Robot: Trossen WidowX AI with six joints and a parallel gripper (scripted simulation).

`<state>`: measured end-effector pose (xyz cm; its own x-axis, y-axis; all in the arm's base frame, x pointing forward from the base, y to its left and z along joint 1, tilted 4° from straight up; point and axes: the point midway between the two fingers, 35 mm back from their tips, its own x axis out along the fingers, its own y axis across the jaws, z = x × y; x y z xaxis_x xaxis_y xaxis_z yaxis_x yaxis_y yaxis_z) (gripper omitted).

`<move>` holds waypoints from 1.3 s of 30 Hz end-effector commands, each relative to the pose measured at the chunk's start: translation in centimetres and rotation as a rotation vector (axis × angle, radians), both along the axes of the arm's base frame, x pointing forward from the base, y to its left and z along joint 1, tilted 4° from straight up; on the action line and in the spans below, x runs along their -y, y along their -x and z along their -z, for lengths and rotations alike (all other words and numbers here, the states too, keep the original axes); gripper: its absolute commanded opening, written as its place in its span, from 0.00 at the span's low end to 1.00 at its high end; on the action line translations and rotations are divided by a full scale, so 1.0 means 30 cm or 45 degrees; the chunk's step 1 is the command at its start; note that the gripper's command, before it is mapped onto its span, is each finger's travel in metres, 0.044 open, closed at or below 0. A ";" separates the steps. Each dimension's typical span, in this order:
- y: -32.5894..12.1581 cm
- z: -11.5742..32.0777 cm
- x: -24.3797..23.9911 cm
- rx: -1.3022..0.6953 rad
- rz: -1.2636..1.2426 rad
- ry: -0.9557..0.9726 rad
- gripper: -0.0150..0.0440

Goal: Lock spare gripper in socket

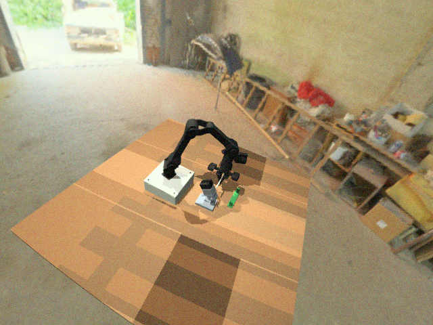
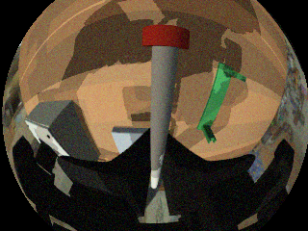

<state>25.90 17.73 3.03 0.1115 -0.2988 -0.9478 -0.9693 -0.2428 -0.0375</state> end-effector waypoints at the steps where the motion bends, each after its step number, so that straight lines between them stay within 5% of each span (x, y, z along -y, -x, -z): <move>1: 0.006 0.071 0.009 -0.016 -0.002 0.003 0.25; 39: -0.012 0.096 0.088 -0.025 -0.002 0.003 0.25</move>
<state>26.14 15.28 0.09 0.0910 -0.3017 -0.9490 -0.9707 -0.2397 -0.0168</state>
